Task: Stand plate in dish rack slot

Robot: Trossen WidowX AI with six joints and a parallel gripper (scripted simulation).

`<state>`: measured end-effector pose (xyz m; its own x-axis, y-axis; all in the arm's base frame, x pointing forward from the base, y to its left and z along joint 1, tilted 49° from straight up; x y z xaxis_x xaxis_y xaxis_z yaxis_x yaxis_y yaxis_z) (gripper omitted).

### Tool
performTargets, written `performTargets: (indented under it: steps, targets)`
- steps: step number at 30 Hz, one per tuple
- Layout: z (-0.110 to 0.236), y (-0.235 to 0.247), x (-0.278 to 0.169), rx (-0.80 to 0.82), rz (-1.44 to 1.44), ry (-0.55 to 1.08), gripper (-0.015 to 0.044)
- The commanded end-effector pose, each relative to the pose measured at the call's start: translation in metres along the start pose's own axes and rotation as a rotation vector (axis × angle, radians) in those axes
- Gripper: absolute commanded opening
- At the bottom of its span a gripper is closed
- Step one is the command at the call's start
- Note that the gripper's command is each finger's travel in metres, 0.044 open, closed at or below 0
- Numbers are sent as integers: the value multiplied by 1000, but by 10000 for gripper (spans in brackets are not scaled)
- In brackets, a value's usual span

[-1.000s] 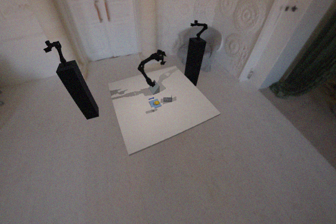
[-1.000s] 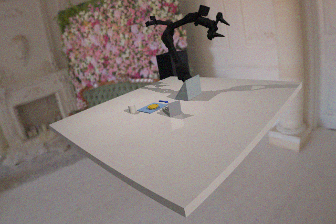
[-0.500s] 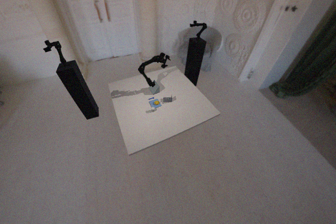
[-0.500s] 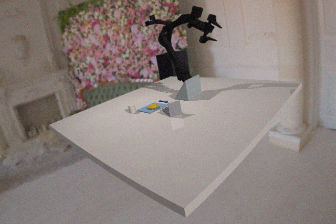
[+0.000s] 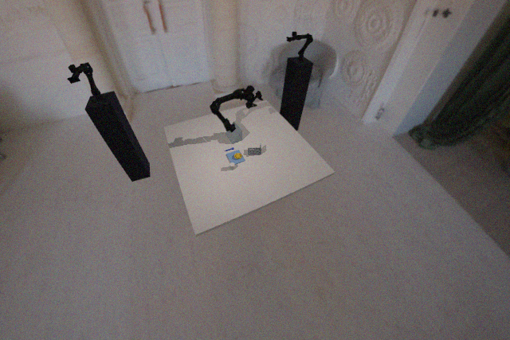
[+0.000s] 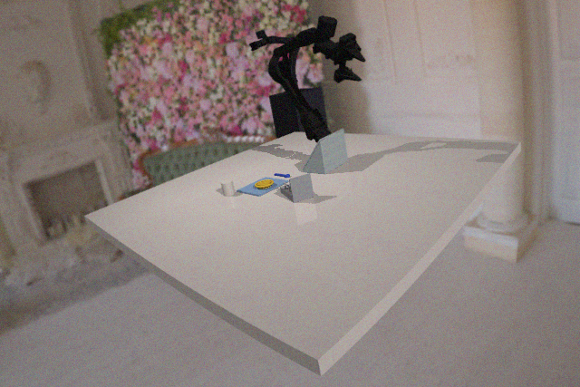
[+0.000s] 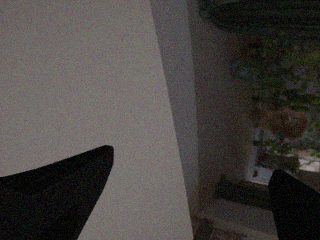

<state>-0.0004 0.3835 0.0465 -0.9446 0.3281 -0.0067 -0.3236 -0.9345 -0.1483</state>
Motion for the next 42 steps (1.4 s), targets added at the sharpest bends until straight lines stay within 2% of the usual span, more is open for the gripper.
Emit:
performTargets:
  steps: [1,21,42]
  targets:
    - [0,-3,-24,1,-123,44,400]
    - [3,5,-149,-18,-775,279,400]
    - [19,55,-263,-83,-1425,537,400]
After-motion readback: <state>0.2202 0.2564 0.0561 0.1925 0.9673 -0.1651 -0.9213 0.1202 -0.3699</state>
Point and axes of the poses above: the point midway between the two fingers, 35 mm back from their tips, its own z axis back along the fingers, its own y axis across the jaws, x = y × z, the point moved 1 cm from there along z, back along the fingers, and after that the axes turned 12 degrees about -z, right-handed, at the moved point
